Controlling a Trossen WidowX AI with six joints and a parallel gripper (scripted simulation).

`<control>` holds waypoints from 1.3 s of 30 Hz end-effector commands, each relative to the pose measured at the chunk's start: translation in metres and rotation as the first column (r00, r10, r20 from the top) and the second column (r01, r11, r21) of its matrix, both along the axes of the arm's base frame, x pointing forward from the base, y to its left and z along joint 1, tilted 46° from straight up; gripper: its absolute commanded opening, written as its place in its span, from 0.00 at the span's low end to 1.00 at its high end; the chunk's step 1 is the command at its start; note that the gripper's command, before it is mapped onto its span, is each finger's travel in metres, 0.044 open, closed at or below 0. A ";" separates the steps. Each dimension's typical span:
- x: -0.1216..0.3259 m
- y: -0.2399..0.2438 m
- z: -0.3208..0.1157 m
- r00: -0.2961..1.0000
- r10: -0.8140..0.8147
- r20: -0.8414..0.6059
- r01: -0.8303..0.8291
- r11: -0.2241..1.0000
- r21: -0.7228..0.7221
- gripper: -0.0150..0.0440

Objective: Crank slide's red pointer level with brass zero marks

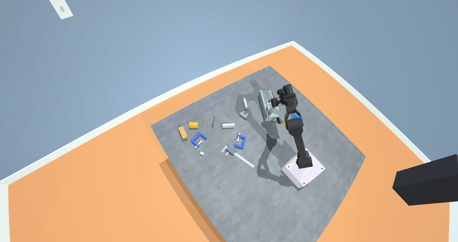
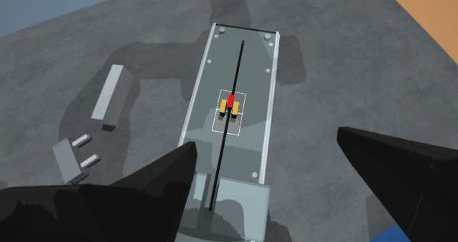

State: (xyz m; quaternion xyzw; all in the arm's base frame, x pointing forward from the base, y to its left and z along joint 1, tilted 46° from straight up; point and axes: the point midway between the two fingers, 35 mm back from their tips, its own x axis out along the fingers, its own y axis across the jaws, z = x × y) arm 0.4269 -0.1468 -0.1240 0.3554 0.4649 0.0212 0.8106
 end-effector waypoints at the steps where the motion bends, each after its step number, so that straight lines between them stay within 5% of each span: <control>1: 0.002 -0.018 0.016 1.000 -0.002 0.007 0.002 1.000 -0.006 1.00; 39: -0.107 0.017 0.081 0.957 -0.279 -0.080 0.283 0.959 0.035 1.00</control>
